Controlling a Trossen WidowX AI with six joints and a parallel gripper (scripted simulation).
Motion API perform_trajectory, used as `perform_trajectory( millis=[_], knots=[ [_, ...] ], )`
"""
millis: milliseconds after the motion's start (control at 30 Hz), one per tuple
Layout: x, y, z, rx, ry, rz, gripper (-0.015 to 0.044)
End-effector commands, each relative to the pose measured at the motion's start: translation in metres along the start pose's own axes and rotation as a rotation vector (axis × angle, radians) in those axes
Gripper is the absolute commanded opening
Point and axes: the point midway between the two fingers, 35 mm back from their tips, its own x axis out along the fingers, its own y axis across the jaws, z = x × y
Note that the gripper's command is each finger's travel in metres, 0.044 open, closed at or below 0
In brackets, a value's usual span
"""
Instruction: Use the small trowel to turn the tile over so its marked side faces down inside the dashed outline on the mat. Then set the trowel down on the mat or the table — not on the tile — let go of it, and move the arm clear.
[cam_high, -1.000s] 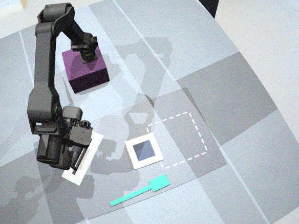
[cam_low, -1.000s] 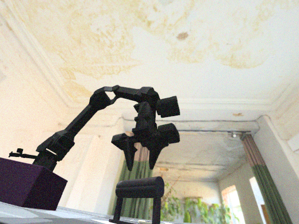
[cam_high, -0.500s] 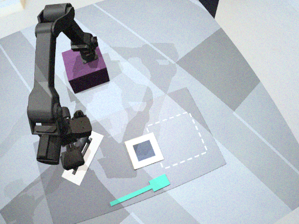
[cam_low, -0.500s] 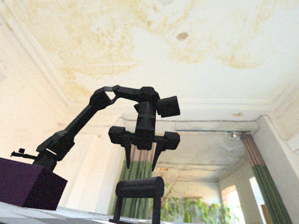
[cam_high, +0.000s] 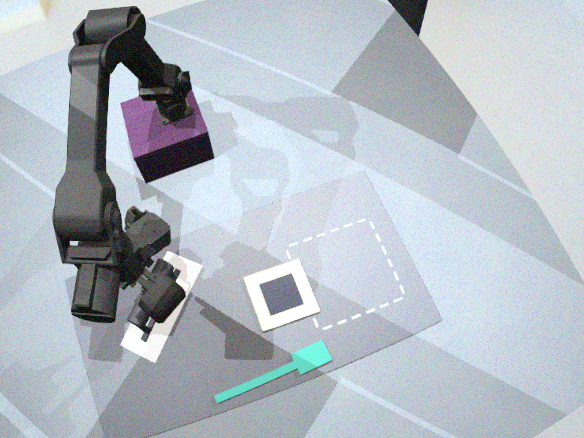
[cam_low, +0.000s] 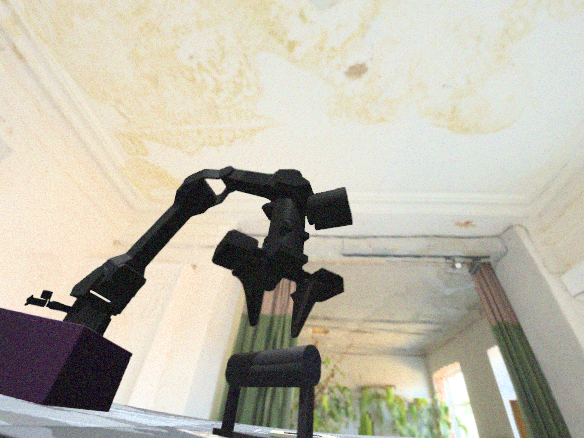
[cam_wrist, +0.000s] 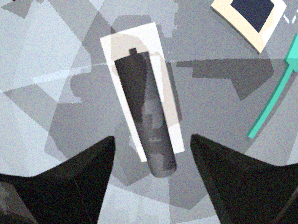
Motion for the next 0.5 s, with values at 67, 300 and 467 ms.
perform_trajectory(
  millis=[67, 300, 467],
  knots=[
    [0.0003, 0.0002, 0.0004, -0.212, -0.004, 0.003, 0.0270],
    [0.0003, 0.0002, 0.0004, -0.264, -0.004, 0.003, 0.0270],
    [0.0060, 0.0001, 0.0001, -0.264, -0.004, 0.003, 0.0270]
  ],
)
